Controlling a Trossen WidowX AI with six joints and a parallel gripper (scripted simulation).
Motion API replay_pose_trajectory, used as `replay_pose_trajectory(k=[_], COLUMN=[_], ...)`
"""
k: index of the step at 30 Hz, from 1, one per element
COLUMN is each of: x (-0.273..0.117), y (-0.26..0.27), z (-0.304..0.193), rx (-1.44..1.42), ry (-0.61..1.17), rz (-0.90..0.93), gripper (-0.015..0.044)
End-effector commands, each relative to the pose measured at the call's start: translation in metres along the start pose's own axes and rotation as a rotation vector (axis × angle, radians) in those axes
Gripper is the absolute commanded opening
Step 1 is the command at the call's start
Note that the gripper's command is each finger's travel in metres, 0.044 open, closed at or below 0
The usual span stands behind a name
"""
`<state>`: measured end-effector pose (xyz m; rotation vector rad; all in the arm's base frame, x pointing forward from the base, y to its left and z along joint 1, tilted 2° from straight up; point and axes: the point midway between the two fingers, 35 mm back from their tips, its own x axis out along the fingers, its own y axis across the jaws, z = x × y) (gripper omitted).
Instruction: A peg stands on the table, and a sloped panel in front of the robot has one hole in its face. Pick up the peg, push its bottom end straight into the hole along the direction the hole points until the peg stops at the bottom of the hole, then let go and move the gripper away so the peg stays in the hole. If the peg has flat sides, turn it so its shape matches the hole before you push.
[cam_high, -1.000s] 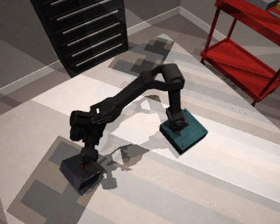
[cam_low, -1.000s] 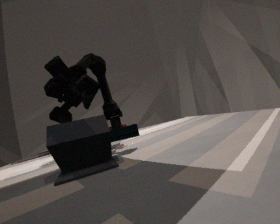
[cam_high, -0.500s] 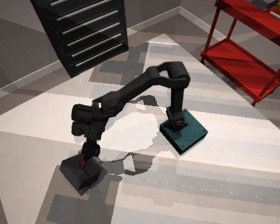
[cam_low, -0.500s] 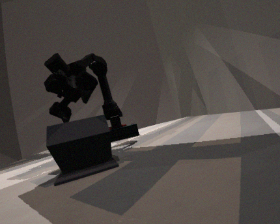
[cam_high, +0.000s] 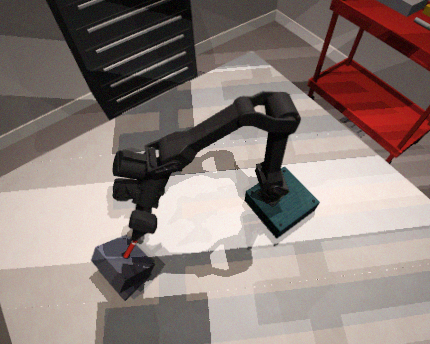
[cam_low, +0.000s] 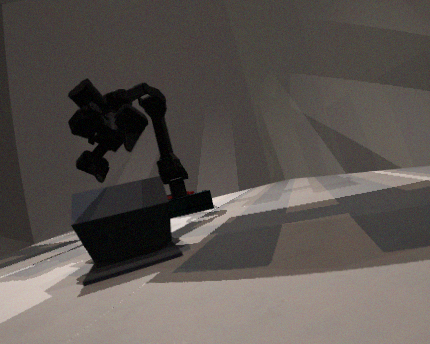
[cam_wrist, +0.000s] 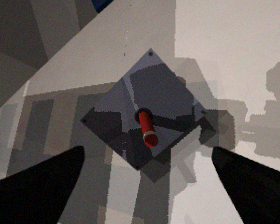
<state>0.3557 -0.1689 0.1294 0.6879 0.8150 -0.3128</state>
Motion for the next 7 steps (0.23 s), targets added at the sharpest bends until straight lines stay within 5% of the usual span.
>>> replay_pose_trajectory(k=[1,7], x=[-0.0065,-0.0163], y=[0.0002,0.0], z=[0.0003,0.0], rx=[-0.005,-0.005], ry=[-0.004,-0.003], rz=[0.003,0.003], gripper=[0.044,0.044])
